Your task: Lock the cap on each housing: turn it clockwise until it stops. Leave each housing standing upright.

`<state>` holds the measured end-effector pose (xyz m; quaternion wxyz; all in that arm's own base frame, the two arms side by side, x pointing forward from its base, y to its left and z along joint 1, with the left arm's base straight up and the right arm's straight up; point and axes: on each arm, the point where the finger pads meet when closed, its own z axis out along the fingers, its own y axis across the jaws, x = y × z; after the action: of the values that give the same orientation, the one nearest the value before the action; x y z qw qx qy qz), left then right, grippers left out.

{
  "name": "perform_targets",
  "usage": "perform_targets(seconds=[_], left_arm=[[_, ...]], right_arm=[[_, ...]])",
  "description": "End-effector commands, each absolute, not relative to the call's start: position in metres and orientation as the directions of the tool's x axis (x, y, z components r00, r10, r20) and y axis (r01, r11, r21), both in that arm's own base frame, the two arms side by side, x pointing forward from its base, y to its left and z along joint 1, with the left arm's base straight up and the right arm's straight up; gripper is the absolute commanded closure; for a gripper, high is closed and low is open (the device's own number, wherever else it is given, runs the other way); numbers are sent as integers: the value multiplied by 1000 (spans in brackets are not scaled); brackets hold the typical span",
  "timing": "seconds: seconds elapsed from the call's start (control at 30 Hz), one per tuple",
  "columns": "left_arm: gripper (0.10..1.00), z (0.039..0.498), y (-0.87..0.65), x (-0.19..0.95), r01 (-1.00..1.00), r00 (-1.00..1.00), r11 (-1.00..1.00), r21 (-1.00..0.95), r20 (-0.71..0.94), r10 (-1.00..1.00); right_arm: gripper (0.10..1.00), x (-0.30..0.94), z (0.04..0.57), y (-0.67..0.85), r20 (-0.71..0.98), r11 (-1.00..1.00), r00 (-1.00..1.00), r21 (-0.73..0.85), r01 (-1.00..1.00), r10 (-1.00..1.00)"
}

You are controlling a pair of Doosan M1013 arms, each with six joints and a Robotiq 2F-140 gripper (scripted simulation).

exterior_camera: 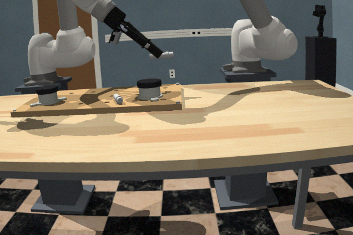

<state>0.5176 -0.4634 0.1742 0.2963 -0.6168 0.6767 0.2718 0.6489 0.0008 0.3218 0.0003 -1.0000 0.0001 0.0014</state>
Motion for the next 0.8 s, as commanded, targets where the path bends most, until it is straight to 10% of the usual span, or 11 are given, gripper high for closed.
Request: perform_targets(seconds=[0.0,0.77], left_arm=[[999,189,-451,519,-996,-63,92,1,-736,-674],[999,296,-341,516,-996,-59,89,-1,-736,-675]], right_arm=[[98,649,322,1,-2,-1000,1000,-1,0,0],[98,649,322,1,-2,-1000,1000,-1,0,0]])
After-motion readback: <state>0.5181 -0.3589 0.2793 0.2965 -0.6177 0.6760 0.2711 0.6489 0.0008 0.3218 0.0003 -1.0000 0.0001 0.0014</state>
